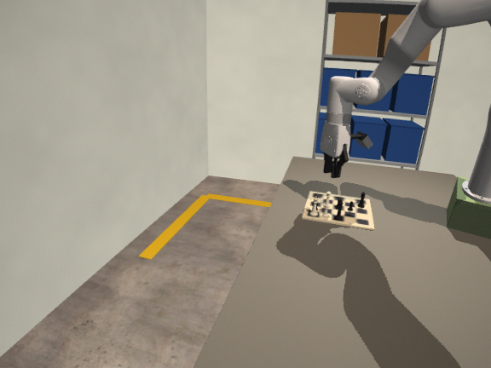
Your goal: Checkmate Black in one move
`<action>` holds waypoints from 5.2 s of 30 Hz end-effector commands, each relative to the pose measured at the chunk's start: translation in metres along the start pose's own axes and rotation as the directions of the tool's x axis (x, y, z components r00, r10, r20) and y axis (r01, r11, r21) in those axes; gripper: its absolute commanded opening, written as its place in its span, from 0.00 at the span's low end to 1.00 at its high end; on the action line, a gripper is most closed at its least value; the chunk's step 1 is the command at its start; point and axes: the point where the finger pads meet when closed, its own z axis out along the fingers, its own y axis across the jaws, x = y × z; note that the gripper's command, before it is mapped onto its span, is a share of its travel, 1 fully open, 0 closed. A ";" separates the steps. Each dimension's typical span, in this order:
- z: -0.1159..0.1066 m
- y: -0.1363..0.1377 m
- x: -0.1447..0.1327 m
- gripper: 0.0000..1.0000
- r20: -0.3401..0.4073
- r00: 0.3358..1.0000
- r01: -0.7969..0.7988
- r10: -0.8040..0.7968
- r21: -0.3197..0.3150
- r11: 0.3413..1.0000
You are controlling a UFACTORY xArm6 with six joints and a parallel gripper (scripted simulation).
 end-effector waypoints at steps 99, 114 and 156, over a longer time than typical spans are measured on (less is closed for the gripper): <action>0.051 -0.001 -0.001 0.42 0.012 1.000 0.011 -0.011 -0.008 1.000; 0.051 -0.001 -0.001 0.42 0.012 1.000 0.011 -0.011 -0.008 1.000; 0.051 -0.002 -0.002 0.42 0.012 1.000 0.011 -0.011 -0.008 1.000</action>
